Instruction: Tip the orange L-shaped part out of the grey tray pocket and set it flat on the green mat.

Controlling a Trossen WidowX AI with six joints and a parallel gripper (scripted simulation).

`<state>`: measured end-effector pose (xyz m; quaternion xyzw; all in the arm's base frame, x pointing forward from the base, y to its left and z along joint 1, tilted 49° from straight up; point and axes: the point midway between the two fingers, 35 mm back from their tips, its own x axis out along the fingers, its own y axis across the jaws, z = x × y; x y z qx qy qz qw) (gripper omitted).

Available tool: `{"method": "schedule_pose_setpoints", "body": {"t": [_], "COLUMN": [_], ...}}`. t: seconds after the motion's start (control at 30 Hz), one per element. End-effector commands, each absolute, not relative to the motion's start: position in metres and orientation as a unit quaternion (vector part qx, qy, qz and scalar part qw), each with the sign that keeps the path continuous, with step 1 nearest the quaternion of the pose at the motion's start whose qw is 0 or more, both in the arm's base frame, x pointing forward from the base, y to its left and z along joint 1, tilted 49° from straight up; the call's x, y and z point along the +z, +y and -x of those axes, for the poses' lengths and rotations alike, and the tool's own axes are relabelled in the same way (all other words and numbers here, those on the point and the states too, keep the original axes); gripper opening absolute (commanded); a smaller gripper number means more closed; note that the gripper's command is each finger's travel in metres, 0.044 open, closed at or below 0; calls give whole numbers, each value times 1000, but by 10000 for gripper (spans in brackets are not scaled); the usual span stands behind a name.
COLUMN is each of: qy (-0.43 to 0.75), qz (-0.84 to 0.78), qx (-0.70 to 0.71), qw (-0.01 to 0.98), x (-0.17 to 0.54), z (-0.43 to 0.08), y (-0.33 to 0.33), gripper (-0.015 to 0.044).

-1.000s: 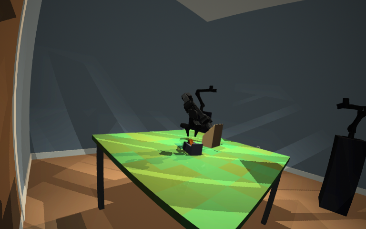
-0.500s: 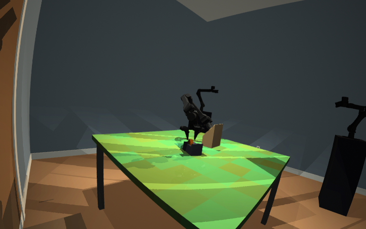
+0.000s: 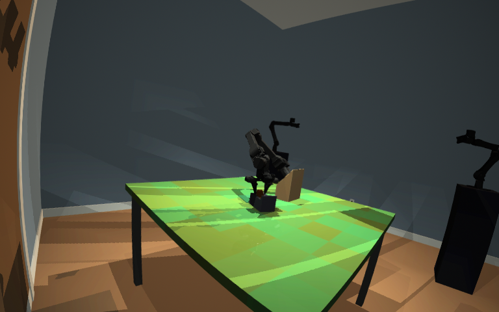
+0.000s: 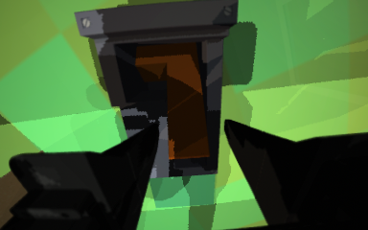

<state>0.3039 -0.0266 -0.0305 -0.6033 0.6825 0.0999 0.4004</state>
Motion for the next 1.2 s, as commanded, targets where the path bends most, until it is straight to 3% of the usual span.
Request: {"method": "schedule_pose_setpoints", "body": {"t": [0.0,0.07,0.2,0.57,0.7,1.17], "qy": [684,684,683,683,683,684], "qz": [604,604,603,603,603,604], "qx": [100,100,100,100,100,101], "qw": [395,395,400,400,400,398], "x": [-35,-35,-33,-33,-33,-24], "z": [-301,-301,-303,-303,-303,-302], "y": [-33,-33,-29,-29,-29,-20], "gripper": [280,280,175,102,0,0]}}
